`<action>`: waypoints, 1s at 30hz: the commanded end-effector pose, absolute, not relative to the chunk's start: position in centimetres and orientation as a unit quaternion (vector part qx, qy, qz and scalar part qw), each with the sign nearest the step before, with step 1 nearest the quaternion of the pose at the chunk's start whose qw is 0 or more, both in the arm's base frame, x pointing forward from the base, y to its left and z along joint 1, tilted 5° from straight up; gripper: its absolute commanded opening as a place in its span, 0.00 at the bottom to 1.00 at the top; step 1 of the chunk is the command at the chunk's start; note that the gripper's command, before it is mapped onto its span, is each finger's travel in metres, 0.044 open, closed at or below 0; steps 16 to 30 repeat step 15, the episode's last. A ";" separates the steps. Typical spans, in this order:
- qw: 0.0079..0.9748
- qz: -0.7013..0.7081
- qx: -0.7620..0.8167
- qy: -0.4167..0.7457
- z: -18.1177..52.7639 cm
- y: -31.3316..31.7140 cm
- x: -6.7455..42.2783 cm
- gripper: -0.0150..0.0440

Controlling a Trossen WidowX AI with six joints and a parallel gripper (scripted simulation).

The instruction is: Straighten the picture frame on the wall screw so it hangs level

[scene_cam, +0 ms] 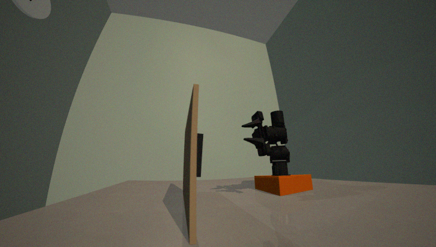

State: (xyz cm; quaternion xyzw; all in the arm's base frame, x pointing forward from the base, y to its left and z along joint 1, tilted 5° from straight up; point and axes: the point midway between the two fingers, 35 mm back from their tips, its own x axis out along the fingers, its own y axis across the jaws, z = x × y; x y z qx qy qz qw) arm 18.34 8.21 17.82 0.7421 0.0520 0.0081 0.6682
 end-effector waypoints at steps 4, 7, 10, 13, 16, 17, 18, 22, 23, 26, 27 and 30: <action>0.666 0.009 0.744 0.050 17.9 7.4 17.6 0.69; 0.665 0.009 0.745 0.049 18.0 7.2 17.4 0.69; 0.665 0.009 0.745 0.049 18.0 7.2 17.4 0.69; 0.665 0.009 0.745 0.049 18.0 7.2 17.4 0.69; 0.665 0.009 0.745 0.049 18.0 7.2 17.4 0.69; 0.665 0.009 0.745 0.049 18.0 7.2 17.4 0.69; 0.665 0.009 0.745 0.049 18.0 7.2 17.4 0.69; 0.665 0.009 0.745 0.049 18.0 7.2 17.4 0.69; 0.665 0.009 0.745 0.049 18.0 7.2 17.4 0.69; 0.665 0.009 0.745 0.049 18.0 7.2 17.4 0.69; 0.665 0.009 0.745 0.049 18.0 7.2 17.4 0.69; 0.665 0.009 0.745 0.049 18.0 7.2 17.4 0.69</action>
